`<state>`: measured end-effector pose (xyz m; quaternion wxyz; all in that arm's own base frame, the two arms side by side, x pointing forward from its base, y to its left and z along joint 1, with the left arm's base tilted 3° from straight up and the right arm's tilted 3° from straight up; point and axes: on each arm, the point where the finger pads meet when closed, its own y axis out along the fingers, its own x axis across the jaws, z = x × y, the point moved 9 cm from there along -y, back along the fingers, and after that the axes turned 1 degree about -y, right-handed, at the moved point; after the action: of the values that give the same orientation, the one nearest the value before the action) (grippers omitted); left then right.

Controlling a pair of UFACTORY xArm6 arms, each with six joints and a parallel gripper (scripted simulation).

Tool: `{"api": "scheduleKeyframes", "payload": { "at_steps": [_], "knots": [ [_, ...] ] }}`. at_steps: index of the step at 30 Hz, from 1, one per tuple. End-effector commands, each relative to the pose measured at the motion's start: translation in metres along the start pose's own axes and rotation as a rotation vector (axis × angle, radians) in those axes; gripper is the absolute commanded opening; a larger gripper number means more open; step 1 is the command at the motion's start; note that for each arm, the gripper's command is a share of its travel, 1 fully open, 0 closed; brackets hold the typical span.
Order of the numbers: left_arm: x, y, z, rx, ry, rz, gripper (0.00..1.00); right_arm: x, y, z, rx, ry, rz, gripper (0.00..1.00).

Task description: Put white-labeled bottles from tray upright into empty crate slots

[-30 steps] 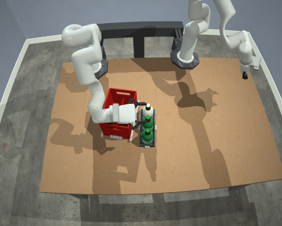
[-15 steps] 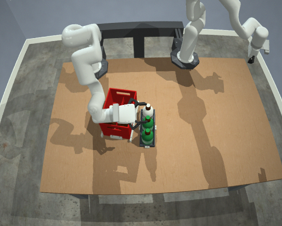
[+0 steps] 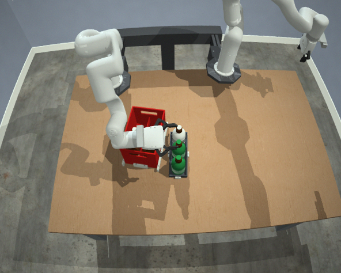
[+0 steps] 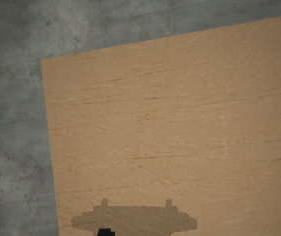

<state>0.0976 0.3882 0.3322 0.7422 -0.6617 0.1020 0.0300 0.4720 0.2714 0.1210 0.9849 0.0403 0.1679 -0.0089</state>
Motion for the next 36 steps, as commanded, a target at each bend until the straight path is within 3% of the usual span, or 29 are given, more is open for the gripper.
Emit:
{"api": "scheduleKeyframes", "payload": {
  "at_steps": [1, 12, 36],
  "knots": [
    [-0.022, -0.003, 0.003, -0.02, -0.028, -0.035, 1.0, 0.0, 0.0, 0.002, 0.001, -0.004, 0.001, 1.0],
    [-0.071, -0.008, 0.002, -0.051, -0.09, -0.119, 1.0, 0.0, 0.0, 0.002, 0.001, -0.004, 0.001, 1.0],
    [-0.103, -0.012, -0.001, -0.057, -0.129, -0.181, 1.0, 0.0, 0.0, 0.002, 0.001, -0.004, 0.001, 1.0]
  ]
}}
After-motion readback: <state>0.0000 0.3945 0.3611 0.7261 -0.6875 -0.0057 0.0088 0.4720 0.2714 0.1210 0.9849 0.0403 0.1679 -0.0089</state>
